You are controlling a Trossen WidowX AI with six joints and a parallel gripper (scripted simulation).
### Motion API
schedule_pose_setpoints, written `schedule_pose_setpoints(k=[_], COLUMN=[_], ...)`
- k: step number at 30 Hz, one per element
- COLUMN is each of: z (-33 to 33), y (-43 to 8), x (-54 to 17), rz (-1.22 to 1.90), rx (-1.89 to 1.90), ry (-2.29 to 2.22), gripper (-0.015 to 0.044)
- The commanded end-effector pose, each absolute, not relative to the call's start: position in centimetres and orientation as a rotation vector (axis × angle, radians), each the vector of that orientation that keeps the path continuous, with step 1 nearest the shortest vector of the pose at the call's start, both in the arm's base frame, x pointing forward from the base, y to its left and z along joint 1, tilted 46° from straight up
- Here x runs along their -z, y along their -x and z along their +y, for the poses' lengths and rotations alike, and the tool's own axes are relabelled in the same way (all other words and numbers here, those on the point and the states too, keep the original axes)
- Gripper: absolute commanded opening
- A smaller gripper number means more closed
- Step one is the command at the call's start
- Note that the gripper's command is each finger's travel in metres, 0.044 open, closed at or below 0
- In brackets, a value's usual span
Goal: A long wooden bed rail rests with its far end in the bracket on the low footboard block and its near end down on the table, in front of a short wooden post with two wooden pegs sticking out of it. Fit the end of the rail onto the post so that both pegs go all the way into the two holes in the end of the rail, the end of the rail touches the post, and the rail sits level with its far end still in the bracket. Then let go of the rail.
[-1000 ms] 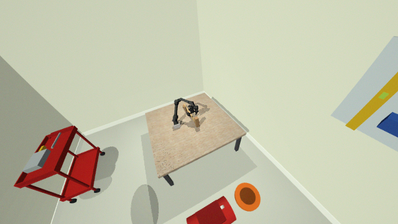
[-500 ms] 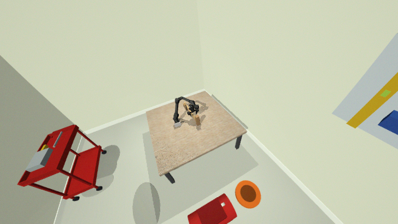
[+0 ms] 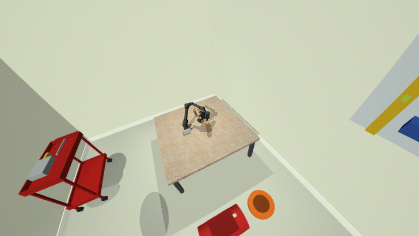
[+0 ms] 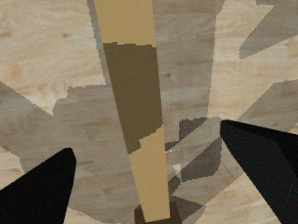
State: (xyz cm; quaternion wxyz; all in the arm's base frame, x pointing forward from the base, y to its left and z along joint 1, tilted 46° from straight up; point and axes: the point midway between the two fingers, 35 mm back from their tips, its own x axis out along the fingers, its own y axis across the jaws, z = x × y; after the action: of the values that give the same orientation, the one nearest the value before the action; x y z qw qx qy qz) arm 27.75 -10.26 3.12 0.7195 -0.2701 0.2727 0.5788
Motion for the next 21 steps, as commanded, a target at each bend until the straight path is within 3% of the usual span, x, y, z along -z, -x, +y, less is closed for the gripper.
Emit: schedule_pose_setpoints(k=[1,20,21], z=[-9.8,-7.8,-7.8], y=[-27.8,-28.1,-28.1], x=[-2.7,-0.9,-0.9], rz=[0.602,0.599,0.599], rx=[-1.278,-1.279,-1.279], ry=[0.59,0.588,0.588], gripper=[0.044,0.044,0.0414])
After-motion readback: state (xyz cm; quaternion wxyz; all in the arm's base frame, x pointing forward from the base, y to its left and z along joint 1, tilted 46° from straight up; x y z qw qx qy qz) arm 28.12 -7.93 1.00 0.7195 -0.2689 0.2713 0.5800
